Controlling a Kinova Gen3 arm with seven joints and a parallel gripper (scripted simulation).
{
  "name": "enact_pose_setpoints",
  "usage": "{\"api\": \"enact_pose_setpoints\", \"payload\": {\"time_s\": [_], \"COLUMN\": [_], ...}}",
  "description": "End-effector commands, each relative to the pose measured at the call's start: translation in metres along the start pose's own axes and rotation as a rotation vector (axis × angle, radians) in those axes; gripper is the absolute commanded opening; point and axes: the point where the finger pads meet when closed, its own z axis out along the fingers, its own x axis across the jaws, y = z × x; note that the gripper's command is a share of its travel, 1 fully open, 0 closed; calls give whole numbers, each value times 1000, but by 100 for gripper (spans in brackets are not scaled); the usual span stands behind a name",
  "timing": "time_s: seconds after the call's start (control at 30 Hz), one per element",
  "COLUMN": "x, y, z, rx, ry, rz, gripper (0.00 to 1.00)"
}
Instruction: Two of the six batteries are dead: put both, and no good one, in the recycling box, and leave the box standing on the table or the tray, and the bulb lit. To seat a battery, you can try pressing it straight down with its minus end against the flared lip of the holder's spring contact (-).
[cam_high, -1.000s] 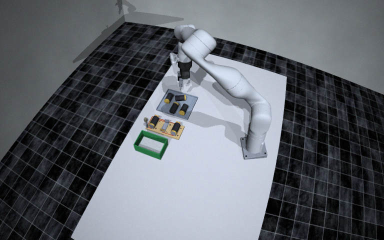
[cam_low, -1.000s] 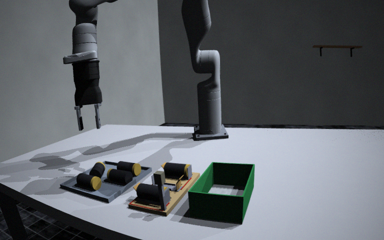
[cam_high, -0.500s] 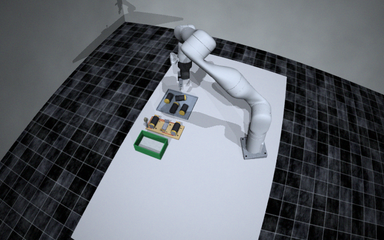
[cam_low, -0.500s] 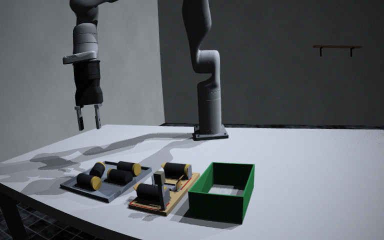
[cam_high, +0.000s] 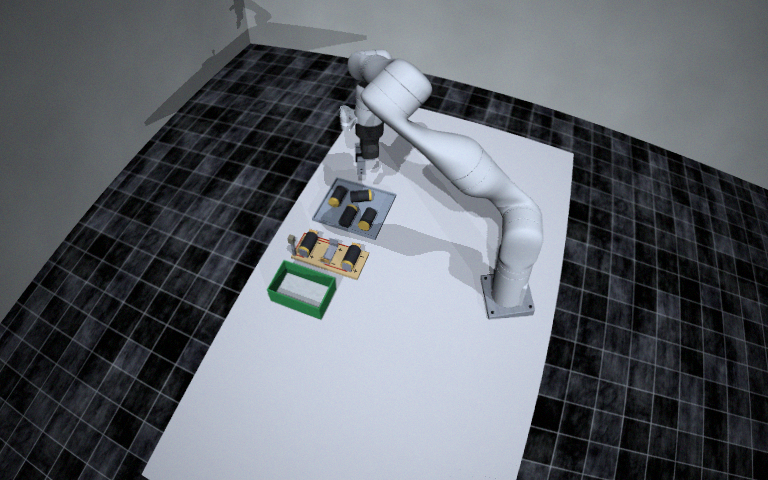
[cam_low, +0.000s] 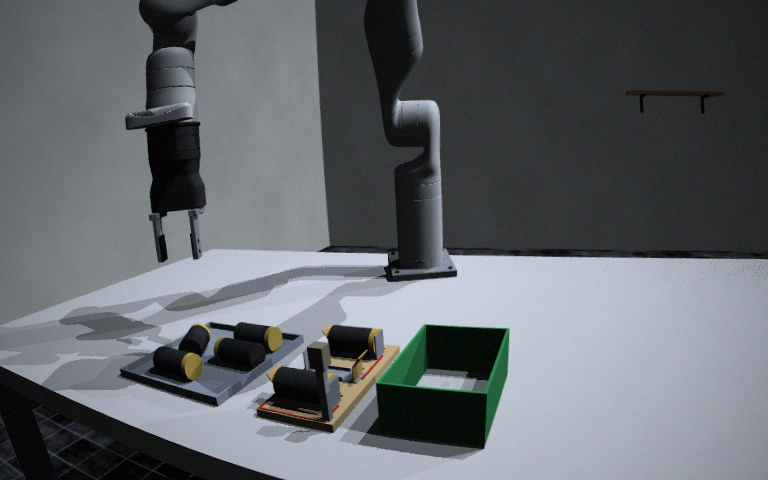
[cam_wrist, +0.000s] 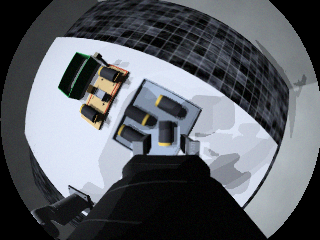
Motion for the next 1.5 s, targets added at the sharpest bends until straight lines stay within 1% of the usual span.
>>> {"api": "enact_pose_setpoints", "payload": {"time_s": [0.0, 0.03, 0.1, 0.33, 0.4, 0.47, 1.47], "x": [0, 0, 0, 0, 0, 0, 0], "y": [1, 1, 1, 1, 1, 1, 1], "z": [7, 13, 13, 67, 78, 83, 84], "rx": [-1, -1, -1, -1, -1, -1, -1], "ry": [-1, -1, -1, -1, -1, -1, -1], "rz": [1, 1, 1, 1, 1, 1, 1], "gripper": [90, 90, 90, 90, 90, 90, 90]}}
